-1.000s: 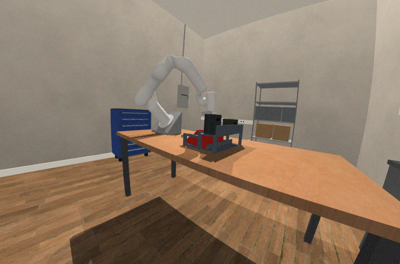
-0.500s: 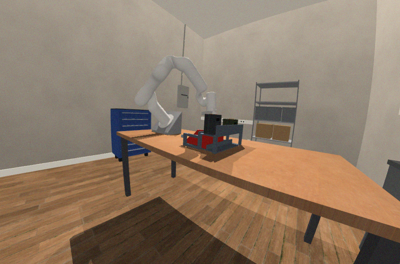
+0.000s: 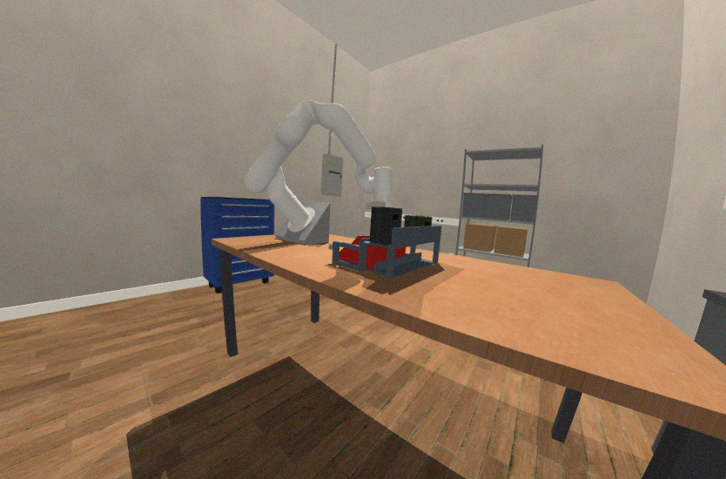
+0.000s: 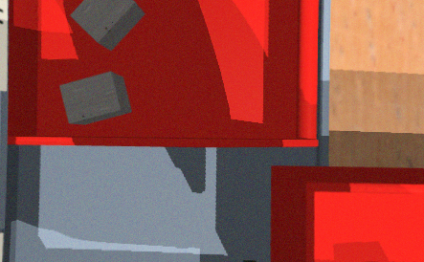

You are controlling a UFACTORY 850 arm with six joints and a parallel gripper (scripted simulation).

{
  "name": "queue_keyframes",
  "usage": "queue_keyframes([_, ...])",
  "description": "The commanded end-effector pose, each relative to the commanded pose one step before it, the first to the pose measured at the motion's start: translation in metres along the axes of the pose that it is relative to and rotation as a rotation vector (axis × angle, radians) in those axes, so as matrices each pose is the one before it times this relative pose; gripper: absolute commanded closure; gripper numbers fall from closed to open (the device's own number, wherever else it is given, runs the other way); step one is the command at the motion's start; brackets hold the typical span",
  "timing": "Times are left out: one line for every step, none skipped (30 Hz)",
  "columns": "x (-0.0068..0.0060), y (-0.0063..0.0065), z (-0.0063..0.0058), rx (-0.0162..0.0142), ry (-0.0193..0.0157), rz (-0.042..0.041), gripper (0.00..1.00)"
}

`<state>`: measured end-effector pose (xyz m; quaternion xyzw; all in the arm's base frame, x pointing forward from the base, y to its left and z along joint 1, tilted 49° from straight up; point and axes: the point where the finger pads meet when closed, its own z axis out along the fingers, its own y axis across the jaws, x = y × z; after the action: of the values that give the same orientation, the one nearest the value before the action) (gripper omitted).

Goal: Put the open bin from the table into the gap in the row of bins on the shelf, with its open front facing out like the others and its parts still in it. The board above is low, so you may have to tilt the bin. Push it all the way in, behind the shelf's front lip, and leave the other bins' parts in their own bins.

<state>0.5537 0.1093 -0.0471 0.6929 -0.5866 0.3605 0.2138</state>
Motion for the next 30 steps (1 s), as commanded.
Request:
queue_keyframes([-0.00015,-0.00078,-0.00080,0.00146,-0.00063,0.00066,0.66])
queue_keyframes([0.00000,0.00000,0.00000,0.00000,0.00000,0.00000,0.66])
queue_keyframes([0.00000,0.00000,0.00000,0.00000,0.00000,0.00000,0.66])
queue_keyframes([0.00000,0.00000,0.00000,0.00000,0.00000,0.00000,0.66])
queue_keyframes([0.00000,0.00000,0.00000,0.00000,0.00000,0.00000,0.66])
queue_keyframes([0.00000,0.00000,0.00000,0.00000,0.00000,0.00000,0.66])
queue_keyframes([0.00000,0.00000,0.00000,0.00000,0.00000,0.00000,0.66])
queue_keyframes([0.00000,0.00000,0.00000,0.00000,0.00000,0.00000,0.66])
queue_keyframes([0.00000,0.00000,0.00000,0.00000,0.00000,0.00000,0.66])
queue_keyframes([0.00000,0.00000,0.00000,0.00000,0.00000,0.00000,0.66])
queue_keyframes([0.00000,0.00000,0.00000,0.00000,0.00000,0.00000,0.66])
queue_keyframes([0.00000,0.00000,0.00000,0.00000,0.00000,0.00000,0.66])
queue_keyframes([0.00000,0.00000,0.00000,0.00000,0.00000,0.00000,0.66])
queue_keyframes([0.00000,0.00000,0.00000,0.00000,0.00000,0.00000,0.66])
queue_keyframes([0.00000,0.00000,0.00000,0.00000,0.00000,0.00000,0.66])
queue_keyframes([0.00000,0.00000,0.00000,0.00000,0.00000,0.00000,0.66])
queue_keyframes([0.00000,0.00000,0.00000,0.00000,0.00000,0.00000,0.66])
queue_keyframes([0.00000,0.00000,0.00000,0.00000,0.00000,0.00000,0.66])
queue_keyframes([0.00000,0.00000,0.00000,0.00000,0.00000,0.00000,0.66])
queue_keyframes([0.00000,0.00000,0.00000,0.00000,0.00000,0.00000,0.66])
queue_keyframes([0.00000,0.00000,0.00000,0.00000,0.00000,0.00000,0.66])
queue_keyframes([0.00000,0.00000,0.00000,0.00000,0.00000,0.00000,0.66])
queue_keyframes([0.00000,0.00000,0.00000,0.00000,0.00000,0.00000,0.66])
queue_keyframes([0.00000,0.00000,0.00000,0.00000,0.00000,0.00000,0.66])
queue_keyframes([0.00000,0.00000,0.00000,0.00000,0.00000,0.00000,0.66])
queue_keyframes([0.00000,0.00000,0.00000,0.00000,0.00000,0.00000,0.66])
queue_keyframes([0.00000,0.00000,0.00000,0.00000,0.00000,0.00000,0.66])
queue_keyframes([0.00000,-0.00060,-0.00597,0.00000,0.00000,0.00000,0.66])
queue_keyframes([0.00000,-0.00060,-0.00597,0.00000,0.00000,0.00000,0.66])
queue_keyframes([0.00000,-0.00060,-0.00597,0.00000,0.00000,0.00000,0.66])
